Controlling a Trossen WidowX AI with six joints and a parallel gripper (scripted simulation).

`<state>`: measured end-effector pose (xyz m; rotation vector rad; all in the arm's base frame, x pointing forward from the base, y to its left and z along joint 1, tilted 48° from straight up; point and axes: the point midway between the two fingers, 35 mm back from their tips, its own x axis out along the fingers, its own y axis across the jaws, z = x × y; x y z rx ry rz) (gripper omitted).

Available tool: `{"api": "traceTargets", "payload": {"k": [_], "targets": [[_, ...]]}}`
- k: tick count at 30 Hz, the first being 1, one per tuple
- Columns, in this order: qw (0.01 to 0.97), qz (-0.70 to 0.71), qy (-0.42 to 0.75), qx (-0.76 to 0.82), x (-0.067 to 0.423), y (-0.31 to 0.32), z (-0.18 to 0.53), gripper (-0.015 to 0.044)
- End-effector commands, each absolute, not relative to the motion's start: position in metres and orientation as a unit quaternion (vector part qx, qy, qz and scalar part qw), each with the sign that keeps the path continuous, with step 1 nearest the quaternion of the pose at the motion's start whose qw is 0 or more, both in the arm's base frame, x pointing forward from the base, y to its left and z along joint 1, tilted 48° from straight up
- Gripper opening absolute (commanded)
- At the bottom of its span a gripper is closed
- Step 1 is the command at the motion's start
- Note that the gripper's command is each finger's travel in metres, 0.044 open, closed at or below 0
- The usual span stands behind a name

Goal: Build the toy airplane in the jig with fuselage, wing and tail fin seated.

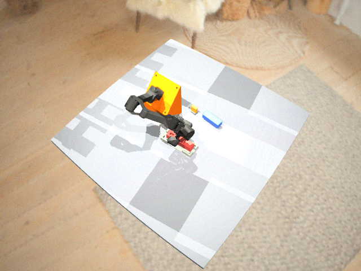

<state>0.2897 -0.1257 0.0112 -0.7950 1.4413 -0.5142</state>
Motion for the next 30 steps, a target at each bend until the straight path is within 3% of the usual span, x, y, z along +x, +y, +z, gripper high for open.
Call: {"api": "traceTargets", "payload": {"k": [1, 3, 10, 18, 30], "targets": [[0.651, -0.226, 0.635, -0.35, 0.29, -0.126, 0.011, 0.0398], [0.651, -0.226, 0.635, -0.35, 0.29, -0.126, 0.011, 0.044], [0.651, -0.226, 0.635, -0.35, 0.29, -0.124, 0.013, 0.044], [0.652, -0.22, 0.636, -0.348, 0.281, -0.048, 0.081, 0.044], [0.675, -0.265, 0.619, -0.302, 0.279, -0.044, 0.074, 0.044]]}}
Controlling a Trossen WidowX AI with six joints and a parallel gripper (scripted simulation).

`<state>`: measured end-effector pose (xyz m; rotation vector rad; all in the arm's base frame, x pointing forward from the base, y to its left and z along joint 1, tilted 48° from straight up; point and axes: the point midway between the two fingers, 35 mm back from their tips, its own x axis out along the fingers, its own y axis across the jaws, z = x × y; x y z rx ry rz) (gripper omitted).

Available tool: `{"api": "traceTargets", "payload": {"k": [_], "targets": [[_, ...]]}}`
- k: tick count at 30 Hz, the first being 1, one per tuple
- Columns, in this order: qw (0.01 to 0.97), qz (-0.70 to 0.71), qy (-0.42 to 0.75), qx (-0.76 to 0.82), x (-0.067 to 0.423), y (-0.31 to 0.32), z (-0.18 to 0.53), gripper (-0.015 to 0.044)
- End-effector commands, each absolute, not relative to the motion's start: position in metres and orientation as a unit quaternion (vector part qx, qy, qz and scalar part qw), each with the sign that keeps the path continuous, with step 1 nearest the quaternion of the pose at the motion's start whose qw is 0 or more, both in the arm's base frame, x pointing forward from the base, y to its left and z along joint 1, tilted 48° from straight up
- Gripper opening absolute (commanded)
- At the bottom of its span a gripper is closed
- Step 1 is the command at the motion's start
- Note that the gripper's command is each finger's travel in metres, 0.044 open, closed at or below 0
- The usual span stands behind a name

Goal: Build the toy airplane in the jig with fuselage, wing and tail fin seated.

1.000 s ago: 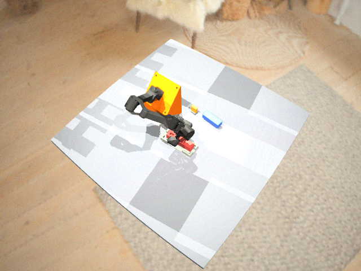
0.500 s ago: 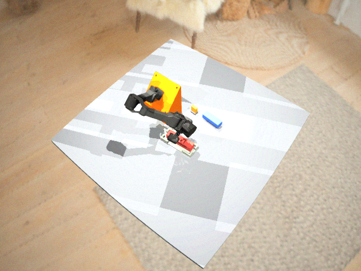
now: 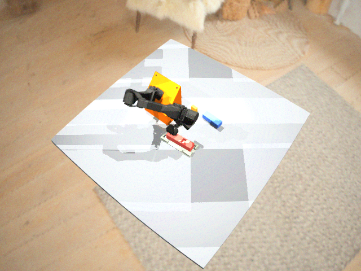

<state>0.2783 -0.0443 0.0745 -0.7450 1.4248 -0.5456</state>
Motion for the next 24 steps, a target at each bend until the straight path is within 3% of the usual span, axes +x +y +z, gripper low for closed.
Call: {"api": "traceTargets", "payload": {"k": [1, 7, 15, 24], "targets": [[0.677, -0.269, 0.617, -0.297, 0.279, -0.044, 0.073, 0.044], [0.677, -0.268, 0.618, -0.297, 0.284, -0.039, 0.069, 0.044], [0.682, -0.259, 0.62, -0.29, 0.326, 0.037, 0.003, 0.044], [0.679, -0.257, 0.62, -0.298, 0.327, 0.111, -0.085, 0.044]]}}
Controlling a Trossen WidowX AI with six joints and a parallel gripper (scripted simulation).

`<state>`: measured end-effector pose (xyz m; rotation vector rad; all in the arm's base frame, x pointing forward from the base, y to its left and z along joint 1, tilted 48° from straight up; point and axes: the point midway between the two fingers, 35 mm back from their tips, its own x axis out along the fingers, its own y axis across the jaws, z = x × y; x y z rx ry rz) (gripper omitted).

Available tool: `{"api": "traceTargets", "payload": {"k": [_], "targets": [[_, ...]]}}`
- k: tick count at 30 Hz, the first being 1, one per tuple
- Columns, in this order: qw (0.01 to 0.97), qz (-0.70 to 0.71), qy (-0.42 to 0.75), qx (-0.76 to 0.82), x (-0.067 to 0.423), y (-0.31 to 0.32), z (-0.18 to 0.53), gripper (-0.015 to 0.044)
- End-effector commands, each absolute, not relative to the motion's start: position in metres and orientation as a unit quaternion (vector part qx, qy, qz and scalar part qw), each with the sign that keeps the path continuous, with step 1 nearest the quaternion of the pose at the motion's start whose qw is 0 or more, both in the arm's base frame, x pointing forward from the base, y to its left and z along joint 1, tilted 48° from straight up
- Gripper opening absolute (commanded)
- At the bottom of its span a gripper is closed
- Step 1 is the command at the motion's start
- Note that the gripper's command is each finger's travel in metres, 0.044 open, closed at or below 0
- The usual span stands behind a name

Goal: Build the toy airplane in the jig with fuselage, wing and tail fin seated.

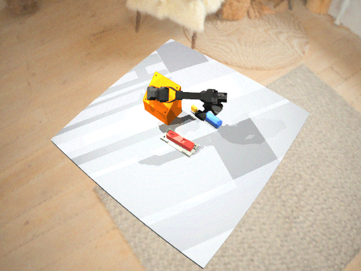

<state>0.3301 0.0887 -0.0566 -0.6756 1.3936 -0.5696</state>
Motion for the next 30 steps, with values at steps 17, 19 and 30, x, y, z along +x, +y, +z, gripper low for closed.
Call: {"api": "traceTargets", "payload": {"k": [17, 19, 30], "targets": [[0.681, -0.266, 0.617, -0.292, 0.327, 0.093, -0.137, 0.044], [0.681, -0.266, 0.617, -0.292, 0.327, 0.093, -0.137, 0.044], [0.681, -0.266, 0.616, -0.293, 0.33, 0.077, -0.153, 0.044]]}}
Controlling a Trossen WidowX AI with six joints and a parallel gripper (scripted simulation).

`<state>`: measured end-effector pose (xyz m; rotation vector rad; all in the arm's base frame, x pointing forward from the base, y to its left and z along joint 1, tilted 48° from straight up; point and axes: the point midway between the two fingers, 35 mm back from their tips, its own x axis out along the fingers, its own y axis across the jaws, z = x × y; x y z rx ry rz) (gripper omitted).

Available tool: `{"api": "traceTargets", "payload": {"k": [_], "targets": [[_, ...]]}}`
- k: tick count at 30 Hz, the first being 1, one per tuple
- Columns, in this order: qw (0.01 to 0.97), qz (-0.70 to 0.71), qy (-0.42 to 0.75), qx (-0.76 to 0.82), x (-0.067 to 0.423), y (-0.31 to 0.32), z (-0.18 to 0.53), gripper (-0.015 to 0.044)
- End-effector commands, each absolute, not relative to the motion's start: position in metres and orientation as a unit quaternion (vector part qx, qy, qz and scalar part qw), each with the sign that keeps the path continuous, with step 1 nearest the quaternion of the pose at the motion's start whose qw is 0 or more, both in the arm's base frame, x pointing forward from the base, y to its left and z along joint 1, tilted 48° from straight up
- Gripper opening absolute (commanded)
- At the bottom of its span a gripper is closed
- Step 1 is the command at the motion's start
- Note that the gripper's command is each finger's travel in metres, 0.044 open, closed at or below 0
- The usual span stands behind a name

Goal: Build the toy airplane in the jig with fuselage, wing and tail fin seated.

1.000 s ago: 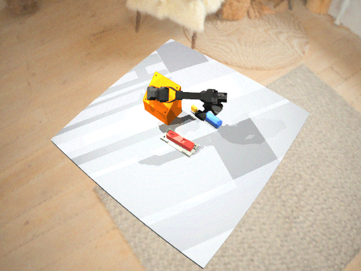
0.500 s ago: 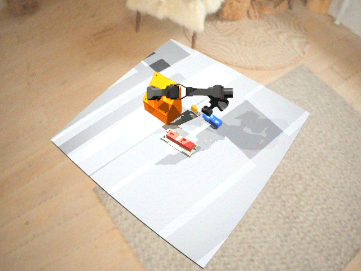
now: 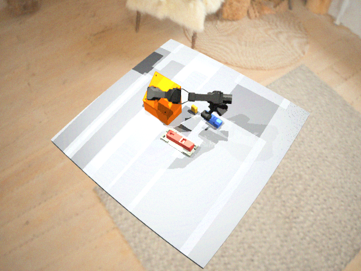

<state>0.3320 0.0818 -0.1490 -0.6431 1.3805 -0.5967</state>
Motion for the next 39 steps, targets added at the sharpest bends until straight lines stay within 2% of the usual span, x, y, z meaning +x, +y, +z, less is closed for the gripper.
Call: {"api": "traceTargets", "payload": {"k": [1, 23, 32, 39], "targets": [[0.681, -0.266, 0.616, -0.293, 0.33, 0.075, -0.154, 0.044], [0.68, -0.267, 0.616, -0.294, 0.333, 0.051, -0.176, 0.044], [0.68, -0.267, 0.616, -0.294, 0.333, 0.051, -0.176, 0.0204], [0.68, -0.267, 0.616, -0.294, 0.333, 0.051, -0.176, 0.0157]]}}
